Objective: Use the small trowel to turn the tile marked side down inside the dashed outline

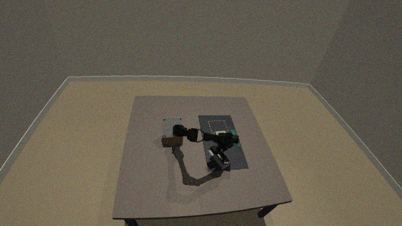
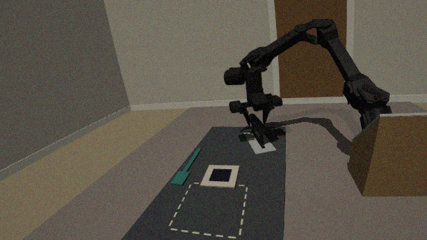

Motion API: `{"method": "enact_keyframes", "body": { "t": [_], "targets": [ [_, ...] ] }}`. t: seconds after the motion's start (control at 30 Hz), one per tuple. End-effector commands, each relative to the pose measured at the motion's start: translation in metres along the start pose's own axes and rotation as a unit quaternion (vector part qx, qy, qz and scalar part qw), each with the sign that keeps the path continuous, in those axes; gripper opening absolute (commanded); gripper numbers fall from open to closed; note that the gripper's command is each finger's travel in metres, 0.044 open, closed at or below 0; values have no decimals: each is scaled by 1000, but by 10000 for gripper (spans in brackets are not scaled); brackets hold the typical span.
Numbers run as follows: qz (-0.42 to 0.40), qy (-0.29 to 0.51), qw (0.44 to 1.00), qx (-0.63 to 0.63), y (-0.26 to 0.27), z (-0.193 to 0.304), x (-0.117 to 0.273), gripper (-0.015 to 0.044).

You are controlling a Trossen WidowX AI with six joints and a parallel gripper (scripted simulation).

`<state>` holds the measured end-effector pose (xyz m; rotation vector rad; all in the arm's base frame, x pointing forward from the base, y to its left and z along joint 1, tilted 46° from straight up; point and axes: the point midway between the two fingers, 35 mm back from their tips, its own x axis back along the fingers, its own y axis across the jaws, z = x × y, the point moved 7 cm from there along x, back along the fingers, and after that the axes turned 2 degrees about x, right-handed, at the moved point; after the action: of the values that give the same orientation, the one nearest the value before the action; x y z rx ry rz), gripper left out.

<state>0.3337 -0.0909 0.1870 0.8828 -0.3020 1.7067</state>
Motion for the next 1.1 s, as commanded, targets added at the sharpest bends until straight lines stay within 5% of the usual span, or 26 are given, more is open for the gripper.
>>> {"method": "enact_keyframes", "body": {
  "t": [0.0, 0.17, 0.33, 1.07],
  "targets": [
    [1, -1, 1000, -2, 0, -1, 0, 270],
    [1, -1, 1000, -2, -1, -1, 2, 270],
    [1, -2, 1000, -1, -1, -1, 44, 270],
    [21, -27, 996, -82, 3, -3, 51, 300]
  ]
}}
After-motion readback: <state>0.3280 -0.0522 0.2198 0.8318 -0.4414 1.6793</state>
